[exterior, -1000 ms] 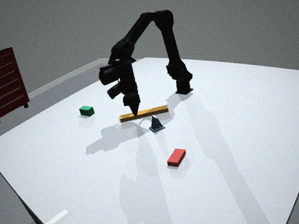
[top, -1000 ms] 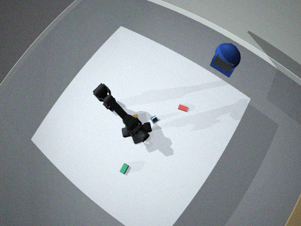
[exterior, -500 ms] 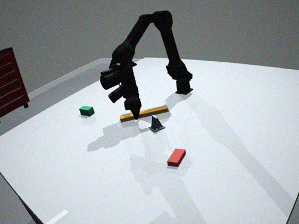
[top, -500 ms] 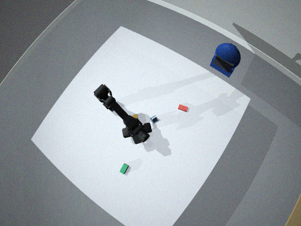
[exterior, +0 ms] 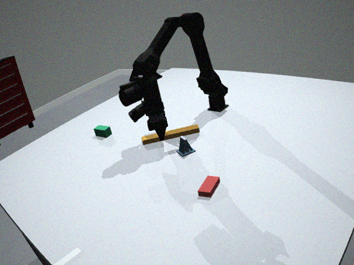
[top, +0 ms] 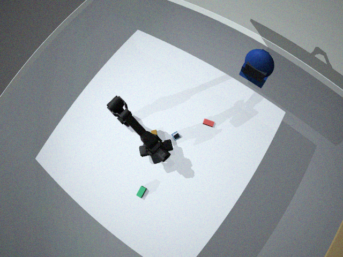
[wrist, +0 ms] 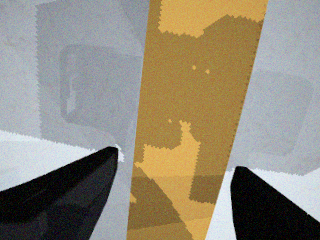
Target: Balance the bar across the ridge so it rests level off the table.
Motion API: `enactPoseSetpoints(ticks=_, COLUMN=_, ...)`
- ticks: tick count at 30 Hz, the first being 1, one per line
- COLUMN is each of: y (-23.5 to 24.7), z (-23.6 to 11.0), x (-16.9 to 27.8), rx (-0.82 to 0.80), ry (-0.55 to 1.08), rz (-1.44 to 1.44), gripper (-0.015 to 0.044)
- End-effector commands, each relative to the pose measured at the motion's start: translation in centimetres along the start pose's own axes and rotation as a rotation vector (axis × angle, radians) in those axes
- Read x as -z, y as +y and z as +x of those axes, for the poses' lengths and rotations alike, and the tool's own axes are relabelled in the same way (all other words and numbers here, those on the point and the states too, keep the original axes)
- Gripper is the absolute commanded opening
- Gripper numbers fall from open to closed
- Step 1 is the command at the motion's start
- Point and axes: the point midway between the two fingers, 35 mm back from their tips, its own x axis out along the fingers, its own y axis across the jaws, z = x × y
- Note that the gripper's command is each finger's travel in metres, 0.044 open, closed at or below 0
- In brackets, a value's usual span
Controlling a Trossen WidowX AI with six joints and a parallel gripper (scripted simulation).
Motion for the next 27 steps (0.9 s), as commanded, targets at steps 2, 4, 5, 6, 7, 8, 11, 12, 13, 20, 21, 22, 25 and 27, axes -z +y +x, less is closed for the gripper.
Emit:
enactPoseSetpoints(ticks=2, y=0.0, z=0.0, x=0.0, rx=-0.001, ry=0.0, rz=0.0, gripper=0.0125)
enactPoseSetpoints(ticks=4, y=0.0, z=0.0, x=0.0, rx=-0.001, ry=0.0, rz=0.0, gripper=0.0111)
enactPoseSetpoints(ticks=5, y=0.0, z=0.0, x=0.0, rx=-0.001, ry=0.0, rz=0.0, gripper=0.0105)
enactPoseSetpoints(ticks=6, y=0.0, z=0.0, x=0.0, rx=-0.001, ry=0.0, rz=0.0, gripper=0.0098)
enactPoseSetpoints(ticks=7, y=0.0, z=0.0, x=0.0, rx=-0.001, ry=0.0, rz=0.0, gripper=0.0091)
enactPoseSetpoints(ticks=8, y=0.0, z=0.0, x=0.0, rx=-0.001, ry=0.0, rz=0.0, gripper=0.0085)
enactPoseSetpoints(ticks=11, y=0.1, z=-0.4, x=-0.1, rx=-0.001, ry=0.0, rz=0.0, gripper=0.0006)
enactPoseSetpoints(ticks=12, y=0.1, z=-0.6, x=-0.1, rx=-0.001, ry=0.0, rz=0.0, gripper=0.0)
enactPoseSetpoints(ticks=13, y=0.1, z=-0.8, x=-0.1, rx=0.0, ry=0.0, rz=0.0, gripper=0.0)
enactPoseSetpoints(ticks=20, y=0.2, z=-2.6, x=-0.3, rx=0.0, ry=-0.001, rz=0.001, gripper=0.0)
enactPoseSetpoints(ticks=21, y=0.2, z=-2.8, x=-0.3, rx=0.0, ry=-0.001, rz=0.001, gripper=0.0)
enactPoseSetpoints(ticks=22, y=0.2, z=-3.1, x=-0.4, rx=0.0, ry=-0.001, rz=0.001, gripper=0.0)
enactPoseSetpoints(ticks=25, y=0.3, z=-3.8, x=-0.4, rx=0.001, ry=-0.001, rz=0.002, gripper=0.0)
enactPoseSetpoints(ticks=27, y=0.3, z=-4.3, x=-0.4, rx=0.001, ry=-0.001, rz=0.002, gripper=0.0)
